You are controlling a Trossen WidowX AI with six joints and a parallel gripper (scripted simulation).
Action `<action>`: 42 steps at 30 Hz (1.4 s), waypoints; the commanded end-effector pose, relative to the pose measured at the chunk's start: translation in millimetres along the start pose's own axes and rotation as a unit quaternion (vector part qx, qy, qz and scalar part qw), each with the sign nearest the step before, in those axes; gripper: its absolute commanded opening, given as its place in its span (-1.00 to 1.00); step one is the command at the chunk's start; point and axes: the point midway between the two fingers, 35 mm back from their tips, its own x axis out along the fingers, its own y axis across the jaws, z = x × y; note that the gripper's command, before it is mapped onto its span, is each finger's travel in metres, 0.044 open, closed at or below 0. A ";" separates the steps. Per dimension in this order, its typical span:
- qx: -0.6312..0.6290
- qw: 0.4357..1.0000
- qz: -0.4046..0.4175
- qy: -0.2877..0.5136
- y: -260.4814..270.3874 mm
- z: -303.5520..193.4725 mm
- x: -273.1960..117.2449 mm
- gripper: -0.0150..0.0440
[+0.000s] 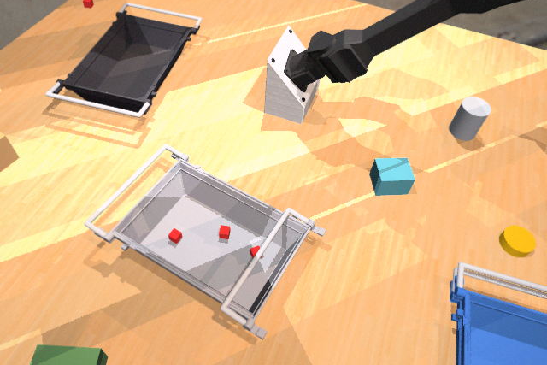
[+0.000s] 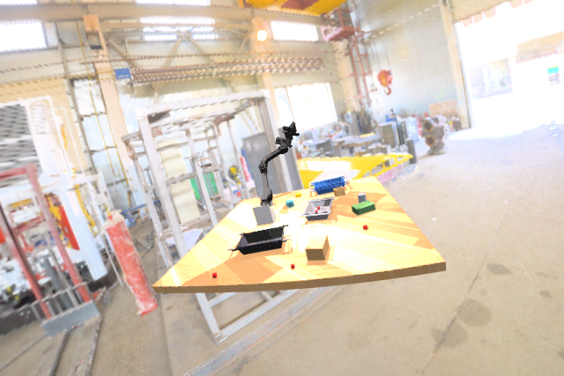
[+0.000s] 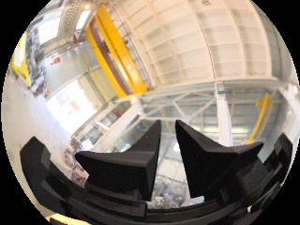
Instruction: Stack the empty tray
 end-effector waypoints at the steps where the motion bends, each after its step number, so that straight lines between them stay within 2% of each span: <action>1: -0.073 0.994 0.035 0.070 11.4 -74.1 5.8 -0.22; 11: -0.196 0.947 0.098 0.235 -1.4 -235.1 -4.3 -0.22; 21: -0.274 0.855 0.166 0.409 -44.9 -381.6 -54.3 -0.22; 32: -0.287 0.712 0.221 0.601 -125.4 -508.1 -152.7 -0.22; 42: -0.220 0.552 0.244 0.766 -210.1 -573.5 -276.4 -0.22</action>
